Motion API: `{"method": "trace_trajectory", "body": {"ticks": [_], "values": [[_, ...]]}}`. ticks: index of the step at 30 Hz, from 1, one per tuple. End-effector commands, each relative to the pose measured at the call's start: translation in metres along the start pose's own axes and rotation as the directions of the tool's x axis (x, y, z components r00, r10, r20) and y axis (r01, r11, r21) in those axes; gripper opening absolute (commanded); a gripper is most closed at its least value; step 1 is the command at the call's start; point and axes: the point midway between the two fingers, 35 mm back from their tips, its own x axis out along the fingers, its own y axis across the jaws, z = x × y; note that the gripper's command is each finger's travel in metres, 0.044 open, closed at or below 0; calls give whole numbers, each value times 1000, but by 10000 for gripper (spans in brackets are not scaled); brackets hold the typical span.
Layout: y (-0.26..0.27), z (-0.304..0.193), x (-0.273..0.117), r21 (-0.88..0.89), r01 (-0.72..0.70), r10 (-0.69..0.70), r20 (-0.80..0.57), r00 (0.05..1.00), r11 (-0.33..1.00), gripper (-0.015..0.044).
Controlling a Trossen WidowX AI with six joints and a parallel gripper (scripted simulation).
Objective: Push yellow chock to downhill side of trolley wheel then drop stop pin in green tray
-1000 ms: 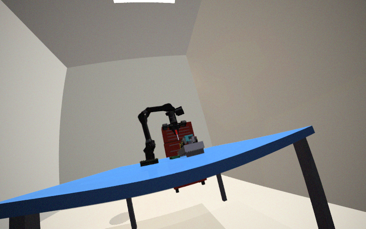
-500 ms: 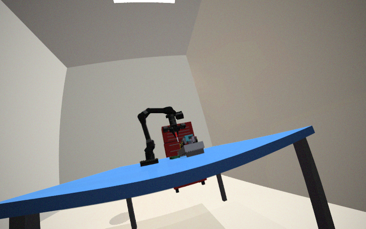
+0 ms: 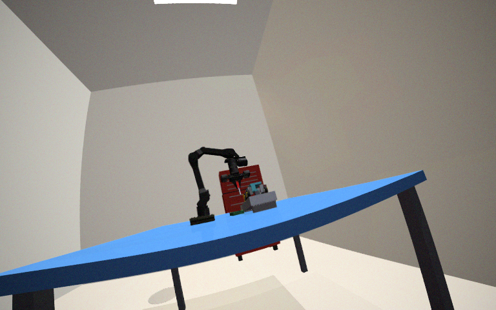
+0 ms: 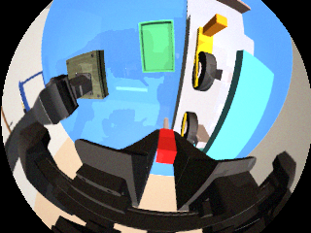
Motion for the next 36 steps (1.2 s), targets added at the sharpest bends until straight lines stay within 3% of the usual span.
{"method": "trace_trajectory", "body": {"ticks": [1, 23, 29, 36], "values": [[1, 12, 0, 1, -6, 6, -6, 1000, 1000, 0], [6, 101, -8, 1, -7, 7, 1, 1000, 1000, 0], [7, 106, -9, -4, -7, 7, 2, 1000, 1000, 0], [7, 104, -8, -187, 12, -5, 35, 999, 982, 0]]}}
